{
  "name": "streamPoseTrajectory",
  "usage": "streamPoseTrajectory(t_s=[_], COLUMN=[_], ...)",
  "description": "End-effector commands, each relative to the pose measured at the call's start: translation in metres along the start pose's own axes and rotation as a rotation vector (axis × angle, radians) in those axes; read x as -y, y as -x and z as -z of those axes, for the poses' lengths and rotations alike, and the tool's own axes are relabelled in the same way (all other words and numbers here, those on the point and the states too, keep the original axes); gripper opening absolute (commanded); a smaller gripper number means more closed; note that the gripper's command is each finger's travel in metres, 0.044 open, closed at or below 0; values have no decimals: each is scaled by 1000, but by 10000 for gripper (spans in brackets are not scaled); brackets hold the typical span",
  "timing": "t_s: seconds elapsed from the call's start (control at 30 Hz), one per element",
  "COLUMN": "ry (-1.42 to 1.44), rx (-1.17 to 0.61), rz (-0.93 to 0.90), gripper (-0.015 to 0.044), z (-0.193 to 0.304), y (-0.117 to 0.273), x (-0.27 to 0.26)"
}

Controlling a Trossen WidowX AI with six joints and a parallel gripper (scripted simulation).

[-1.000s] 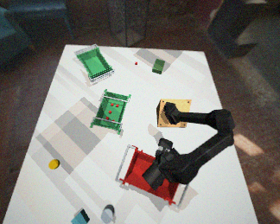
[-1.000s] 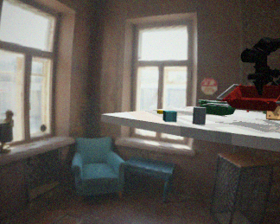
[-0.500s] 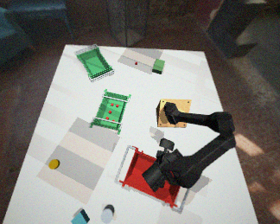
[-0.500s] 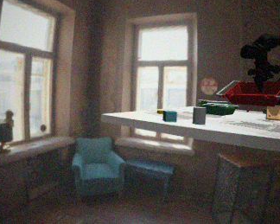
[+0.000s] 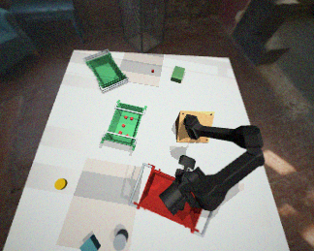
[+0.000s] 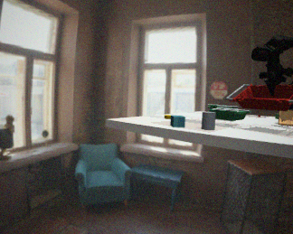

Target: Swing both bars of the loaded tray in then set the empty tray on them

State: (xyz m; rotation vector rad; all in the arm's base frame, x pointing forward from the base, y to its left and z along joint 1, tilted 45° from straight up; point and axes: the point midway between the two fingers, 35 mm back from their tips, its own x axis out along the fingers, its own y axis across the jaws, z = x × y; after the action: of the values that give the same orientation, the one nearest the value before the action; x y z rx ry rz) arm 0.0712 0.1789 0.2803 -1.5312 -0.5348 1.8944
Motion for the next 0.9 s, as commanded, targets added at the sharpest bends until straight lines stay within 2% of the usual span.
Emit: streamPoseTrajectory(t_s=[0.0, 0.87], ry=[-14, -392], rx=[-2, -61], rz=[4, -65], gripper=[0, 0], z=[4, 103], y=[1, -6], x=[3, 1])
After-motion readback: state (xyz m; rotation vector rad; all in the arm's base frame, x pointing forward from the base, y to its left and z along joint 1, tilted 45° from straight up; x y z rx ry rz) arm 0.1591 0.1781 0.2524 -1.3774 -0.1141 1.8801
